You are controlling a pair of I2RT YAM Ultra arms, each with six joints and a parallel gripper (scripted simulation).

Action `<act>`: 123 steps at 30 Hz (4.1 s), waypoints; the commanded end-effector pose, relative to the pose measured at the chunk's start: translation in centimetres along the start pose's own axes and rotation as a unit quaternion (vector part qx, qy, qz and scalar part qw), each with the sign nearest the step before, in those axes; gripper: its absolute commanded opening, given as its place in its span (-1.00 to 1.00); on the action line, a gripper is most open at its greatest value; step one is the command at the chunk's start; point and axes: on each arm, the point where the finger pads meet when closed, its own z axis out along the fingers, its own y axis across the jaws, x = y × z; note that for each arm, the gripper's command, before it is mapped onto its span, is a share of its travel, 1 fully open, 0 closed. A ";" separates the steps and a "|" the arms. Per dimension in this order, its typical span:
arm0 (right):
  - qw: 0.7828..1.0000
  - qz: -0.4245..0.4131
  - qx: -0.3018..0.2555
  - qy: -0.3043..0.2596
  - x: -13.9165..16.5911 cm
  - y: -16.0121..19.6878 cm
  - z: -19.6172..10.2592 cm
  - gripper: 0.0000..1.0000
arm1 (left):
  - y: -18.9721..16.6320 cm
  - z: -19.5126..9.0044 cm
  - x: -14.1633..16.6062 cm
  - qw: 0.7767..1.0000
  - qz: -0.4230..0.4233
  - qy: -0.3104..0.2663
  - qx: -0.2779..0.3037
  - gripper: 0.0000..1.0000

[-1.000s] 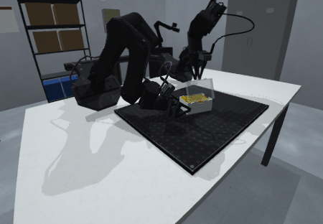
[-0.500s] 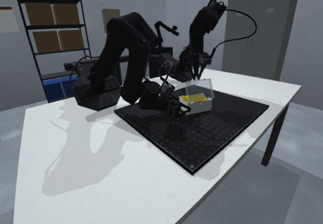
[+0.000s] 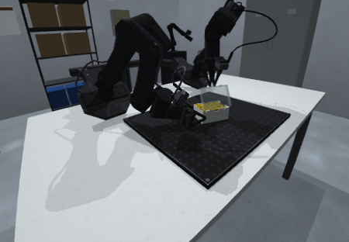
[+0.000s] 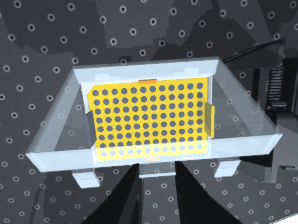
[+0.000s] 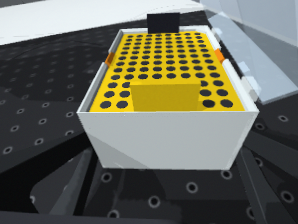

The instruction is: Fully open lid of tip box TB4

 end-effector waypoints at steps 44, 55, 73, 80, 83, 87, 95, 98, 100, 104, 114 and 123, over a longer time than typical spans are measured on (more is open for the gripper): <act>1.000 0.002 -0.001 0.000 0.0 -0.1 0.3 0.67 | -0.4 -2.6 -5.5 1.000 -0.006 -0.013 0.009 -0.22; 1.000 0.002 -0.001 0.000 0.0 -0.1 0.3 0.67 | -0.5 -4.1 -5.5 1.000 -0.007 -0.015 0.010 -0.22; 1.000 0.002 -0.001 0.000 0.0 -0.1 0.3 0.67 | -0.8 -4.8 -6.2 0.999 0.022 -0.042 0.007 0.69; 1.000 0.002 -0.001 0.000 0.0 -0.1 0.3 0.67 | -0.8 -7.1 -7.2 0.990 0.075 -0.121 0.018 1.00; 1.000 0.002 -0.001 0.000 0.0 -0.1 0.3 0.67 | -0.7 -7.5 -7.0 0.988 0.082 -0.128 0.020 1.00; 1.000 0.002 -0.001 0.000 0.0 -0.1 0.3 0.67 | -0.6 -7.5 -6.4 0.989 0.084 -0.120 0.024 1.00; 1.000 0.002 -0.001 0.000 0.0 -0.1 0.3 0.67 | -0.6 -7.7 -6.6 0.989 0.082 -0.123 0.025 1.00; 1.000 0.002 -0.001 0.000 0.0 -0.1 0.3 0.67 | -0.6 -7.7 -6.6 0.989 0.082 -0.123 0.025 1.00; 1.000 0.002 -0.001 0.000 0.0 -0.1 0.3 0.67 | -0.6 -7.3 -6.7 0.989 0.082 -0.120 0.022 1.00; 1.000 0.002 -0.001 0.000 0.0 -0.1 0.3 0.67 | -0.6 -7.3 -6.7 0.989 0.082 -0.120 0.022 1.00; 1.000 -0.007 0.001 -0.002 -0.4 0.0 -1.0 1.00 | -0.6 -7.3 -6.7 0.989 0.082 -0.120 0.022 1.00; 1.000 -0.006 0.001 -0.001 -0.4 -0.1 -2.8 1.00 | -0.6 -7.3 -6.7 0.989 0.082 -0.120 0.022 1.00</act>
